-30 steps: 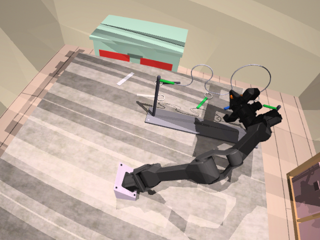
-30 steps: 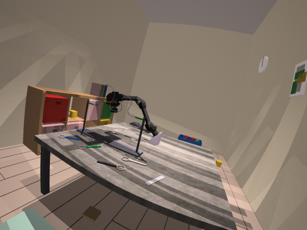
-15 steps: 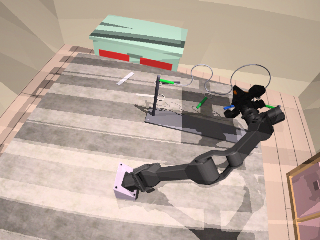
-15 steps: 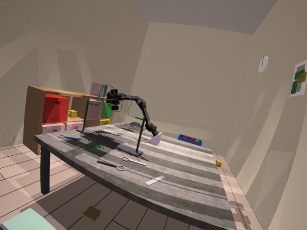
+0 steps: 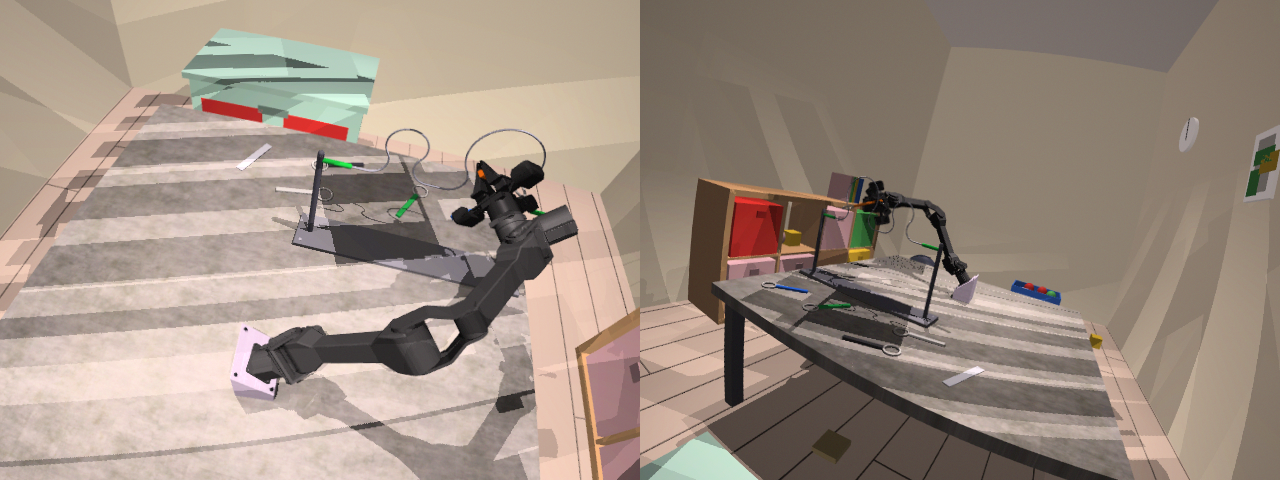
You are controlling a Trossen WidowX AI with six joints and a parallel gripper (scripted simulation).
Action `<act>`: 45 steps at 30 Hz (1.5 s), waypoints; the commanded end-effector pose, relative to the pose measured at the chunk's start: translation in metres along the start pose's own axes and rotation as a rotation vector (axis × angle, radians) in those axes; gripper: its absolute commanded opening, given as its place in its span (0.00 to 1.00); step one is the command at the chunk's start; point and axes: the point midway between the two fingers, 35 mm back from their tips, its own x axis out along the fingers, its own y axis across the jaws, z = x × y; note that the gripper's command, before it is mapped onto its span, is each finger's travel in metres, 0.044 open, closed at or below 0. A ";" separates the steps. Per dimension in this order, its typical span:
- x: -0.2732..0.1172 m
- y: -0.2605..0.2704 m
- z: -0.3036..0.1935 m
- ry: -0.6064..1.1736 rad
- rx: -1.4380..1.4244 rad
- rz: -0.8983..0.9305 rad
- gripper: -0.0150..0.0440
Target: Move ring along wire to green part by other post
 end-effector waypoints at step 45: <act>-0.003 0.013 0.003 -0.022 -0.295 -0.158 0.00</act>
